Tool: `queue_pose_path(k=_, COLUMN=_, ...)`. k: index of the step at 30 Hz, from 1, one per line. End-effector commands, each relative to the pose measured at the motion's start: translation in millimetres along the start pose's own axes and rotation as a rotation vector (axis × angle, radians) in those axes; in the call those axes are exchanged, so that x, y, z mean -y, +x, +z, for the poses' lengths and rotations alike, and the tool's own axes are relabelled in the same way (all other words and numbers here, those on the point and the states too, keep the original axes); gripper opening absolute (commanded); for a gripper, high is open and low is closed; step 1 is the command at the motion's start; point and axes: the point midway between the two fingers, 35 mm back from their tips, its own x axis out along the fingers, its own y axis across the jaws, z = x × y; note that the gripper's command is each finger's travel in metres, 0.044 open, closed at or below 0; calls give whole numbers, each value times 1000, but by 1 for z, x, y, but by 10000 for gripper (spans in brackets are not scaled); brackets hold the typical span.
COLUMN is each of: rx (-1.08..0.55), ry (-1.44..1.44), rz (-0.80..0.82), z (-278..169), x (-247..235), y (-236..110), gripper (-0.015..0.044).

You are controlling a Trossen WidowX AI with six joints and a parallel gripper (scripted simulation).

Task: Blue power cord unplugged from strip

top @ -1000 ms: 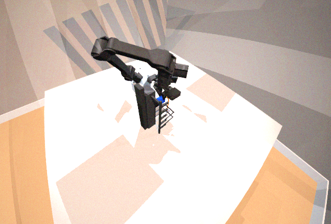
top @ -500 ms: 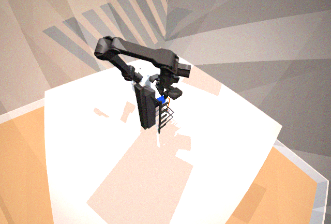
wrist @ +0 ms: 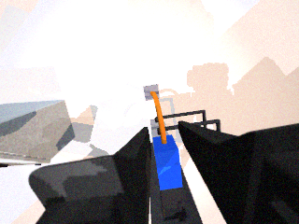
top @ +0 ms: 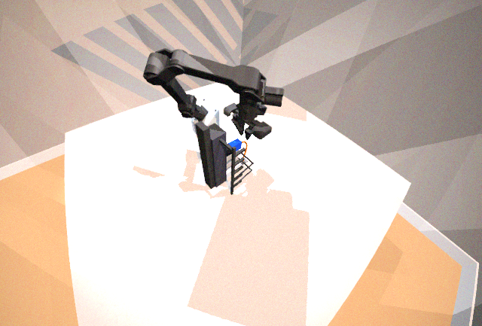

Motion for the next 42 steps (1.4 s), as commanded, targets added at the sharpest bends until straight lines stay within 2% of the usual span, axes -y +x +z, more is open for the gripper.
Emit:
queue_pose_path(k=1, rx=-1, ry=-2, rz=3, z=-1, x=0, y=1, gripper=160)
queue_pose_path(k=15, rx=-3, ry=5, rz=5, z=-2, x=0, y=-6, gripper=160)
queue_pose_path(k=42, rx=-5, ry=5, rz=5, z=-40, x=-2, y=-6, gripper=160)
